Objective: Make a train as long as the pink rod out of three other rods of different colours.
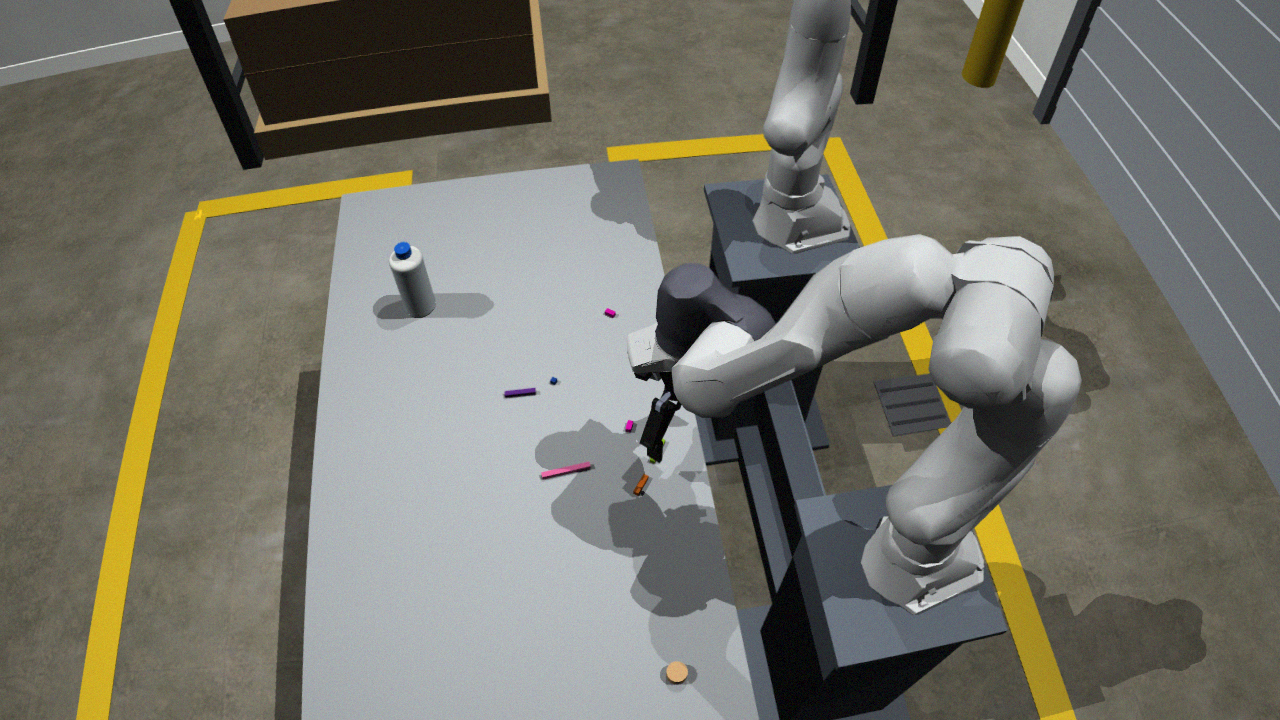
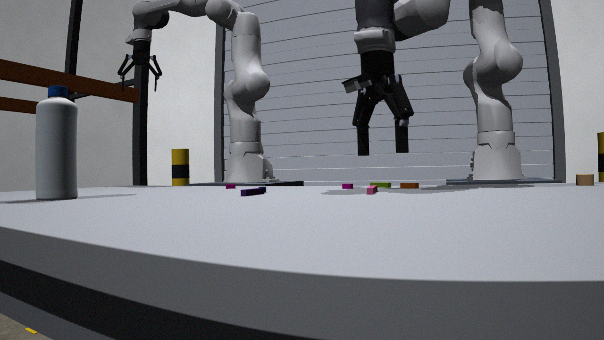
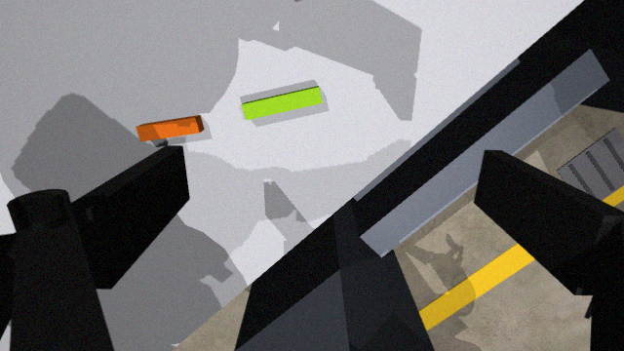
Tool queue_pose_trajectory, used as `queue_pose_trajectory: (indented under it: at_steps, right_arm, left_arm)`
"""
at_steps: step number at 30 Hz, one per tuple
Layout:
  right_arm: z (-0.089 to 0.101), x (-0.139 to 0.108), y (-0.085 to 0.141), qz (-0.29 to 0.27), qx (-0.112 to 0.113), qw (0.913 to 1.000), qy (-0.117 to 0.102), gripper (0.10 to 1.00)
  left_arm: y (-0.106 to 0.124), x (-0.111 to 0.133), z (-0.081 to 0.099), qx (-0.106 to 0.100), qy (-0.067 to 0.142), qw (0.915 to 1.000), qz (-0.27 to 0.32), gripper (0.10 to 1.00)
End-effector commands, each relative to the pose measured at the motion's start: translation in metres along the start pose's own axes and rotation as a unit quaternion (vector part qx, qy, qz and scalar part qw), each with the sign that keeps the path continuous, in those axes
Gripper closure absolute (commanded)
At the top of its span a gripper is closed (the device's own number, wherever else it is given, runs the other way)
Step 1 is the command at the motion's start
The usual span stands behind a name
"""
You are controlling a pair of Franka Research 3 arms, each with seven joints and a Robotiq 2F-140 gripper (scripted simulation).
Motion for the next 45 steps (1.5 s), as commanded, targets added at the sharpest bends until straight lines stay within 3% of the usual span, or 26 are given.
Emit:
queue_pose_trajectory:
  at_steps: [1, 19, 23, 30, 45]
  right_arm:
    - [0.000, 0.001, 0.000, -0.003, 0.001, 1.0000, -0.001, 0.098]
    - [0.000, 0.001, 0.000, -0.003, 0.001, 1.0000, -0.001, 0.098]
    - [0.000, 0.001, 0.000, -0.003, 0.001, 1.0000, -0.001, 0.098]
    - [0.000, 0.001, 0.000, -0.003, 0.001, 1.0000, -0.001, 0.098]
    - [0.000, 0.001, 0.000, -0.003, 0.001, 1.0000, -0.001, 0.098]
  left_arm:
    - [0.000, -0.001, 0.001, -0.001, 0.002, 1.0000, 0.000, 0.098]
    - [0.000, -0.001, 0.001, -0.001, 0.002, 1.0000, -0.002, 0.098]
    - [0.001, -0.015, 0.002, -0.001, 0.002, 0.9955, -0.095, 0.098]
    - [0.002, -0.021, 0.002, -0.001, 0.002, 0.9908, -0.135, 0.098]
    - [0.005, -0.039, 0.002, -0.002, 0.002, 0.9655, -0.260, 0.098]
Point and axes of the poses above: on each arm, the point where the finger pads meet when closed, its own z axis back along the fingers, its own y axis across the jaws, x = y × z, the point moved 4 cm from there along z, back along the fingers, and after that the axes turned 8 degrees about z, right-handed, at the moved point
